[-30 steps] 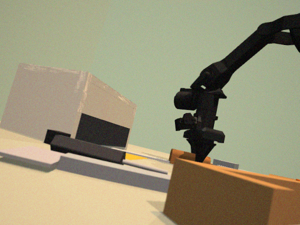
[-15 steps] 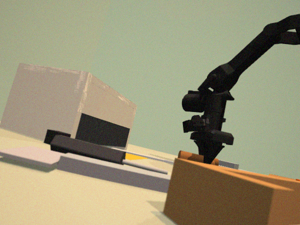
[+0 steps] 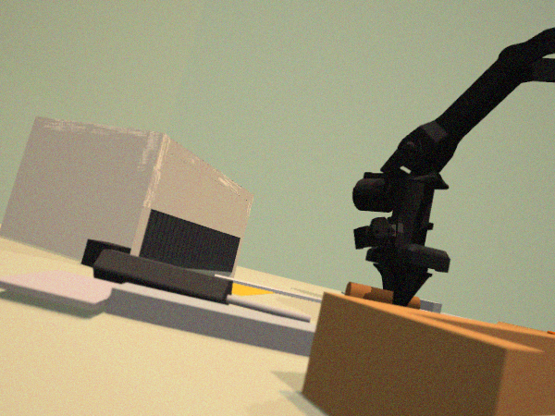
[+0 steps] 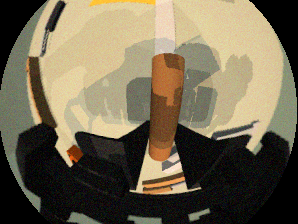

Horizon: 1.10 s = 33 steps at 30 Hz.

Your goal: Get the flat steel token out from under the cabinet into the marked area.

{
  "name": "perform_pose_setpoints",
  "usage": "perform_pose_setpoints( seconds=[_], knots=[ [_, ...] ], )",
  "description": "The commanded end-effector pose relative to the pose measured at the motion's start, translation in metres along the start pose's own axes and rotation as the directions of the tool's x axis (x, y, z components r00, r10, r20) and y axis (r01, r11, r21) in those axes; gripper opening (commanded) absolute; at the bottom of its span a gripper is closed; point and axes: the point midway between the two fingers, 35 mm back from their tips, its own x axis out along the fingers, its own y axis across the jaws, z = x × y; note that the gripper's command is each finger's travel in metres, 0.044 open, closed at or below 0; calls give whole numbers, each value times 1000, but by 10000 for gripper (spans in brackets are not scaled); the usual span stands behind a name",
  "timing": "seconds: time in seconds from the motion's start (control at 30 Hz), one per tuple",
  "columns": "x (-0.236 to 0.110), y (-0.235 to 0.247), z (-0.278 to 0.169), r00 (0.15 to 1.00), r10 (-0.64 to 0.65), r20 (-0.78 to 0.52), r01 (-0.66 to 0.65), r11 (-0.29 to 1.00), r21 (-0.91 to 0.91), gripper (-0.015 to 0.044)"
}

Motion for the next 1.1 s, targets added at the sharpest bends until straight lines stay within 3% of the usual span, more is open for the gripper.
perform_pose_setpoints(
  seconds=[0.0, 0.43, 0.7, 0.8, 0.9, 1.07],
  knots=[
    [1, 0, -8, 1000, 1, -5, -1, 1000, -4, 0],
    [-2, -3, -12, 1000, 0, -4, 0, 1000, 0, 0],
    [-1, -1, -11, 1000, 3, -3, -3, 1000, 3, 200],
    [-1, -2, -11, 1000, 2, -2, -2, 1000, 3, 200],
    [-1, -2, -11, 1000, 1, -6, -1, 1000, 3, 270],
    [-1, -1, -10, 1000, 1, -5, -1, 1000, 1, 270]
  ],
)
